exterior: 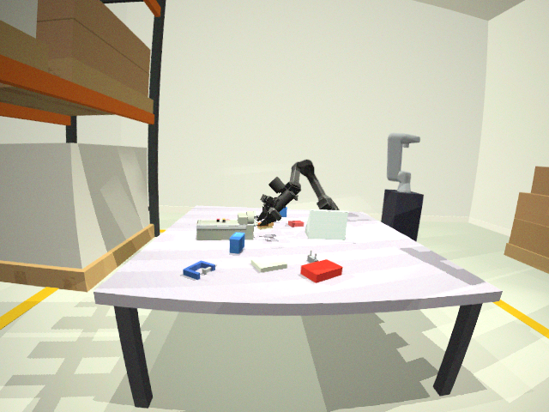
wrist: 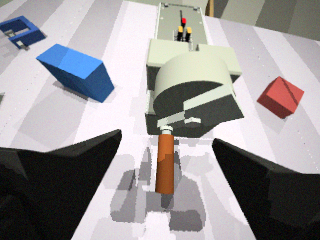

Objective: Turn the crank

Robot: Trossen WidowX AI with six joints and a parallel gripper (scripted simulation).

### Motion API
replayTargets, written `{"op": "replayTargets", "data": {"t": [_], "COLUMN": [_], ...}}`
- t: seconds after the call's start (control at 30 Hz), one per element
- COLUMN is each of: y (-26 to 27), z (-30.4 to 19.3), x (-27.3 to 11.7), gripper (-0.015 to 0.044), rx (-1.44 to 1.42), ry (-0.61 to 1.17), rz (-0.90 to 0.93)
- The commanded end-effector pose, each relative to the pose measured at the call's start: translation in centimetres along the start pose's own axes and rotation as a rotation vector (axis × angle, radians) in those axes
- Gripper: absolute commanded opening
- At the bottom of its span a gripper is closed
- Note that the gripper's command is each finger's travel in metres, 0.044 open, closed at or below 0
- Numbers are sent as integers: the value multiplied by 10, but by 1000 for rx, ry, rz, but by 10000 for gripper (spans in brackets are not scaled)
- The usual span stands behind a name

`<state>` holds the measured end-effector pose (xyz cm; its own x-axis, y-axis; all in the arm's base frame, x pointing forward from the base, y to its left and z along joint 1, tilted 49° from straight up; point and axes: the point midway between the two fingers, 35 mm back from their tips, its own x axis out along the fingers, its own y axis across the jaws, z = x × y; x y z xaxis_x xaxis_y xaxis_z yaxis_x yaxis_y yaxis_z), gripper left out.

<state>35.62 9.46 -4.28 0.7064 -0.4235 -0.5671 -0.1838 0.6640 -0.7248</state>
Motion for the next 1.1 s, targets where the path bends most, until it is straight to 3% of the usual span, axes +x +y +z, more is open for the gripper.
{"op": "replayTargets", "data": {"t": [0.0,0.5,1.07], "y": [2,0,0], "z": [-8,-25,-25], "x": [5,19,19], "gripper": [440,440,0], "rx": [-13,-17,-17], "ry": [10,7,7], "rz": [6,3,3]}}
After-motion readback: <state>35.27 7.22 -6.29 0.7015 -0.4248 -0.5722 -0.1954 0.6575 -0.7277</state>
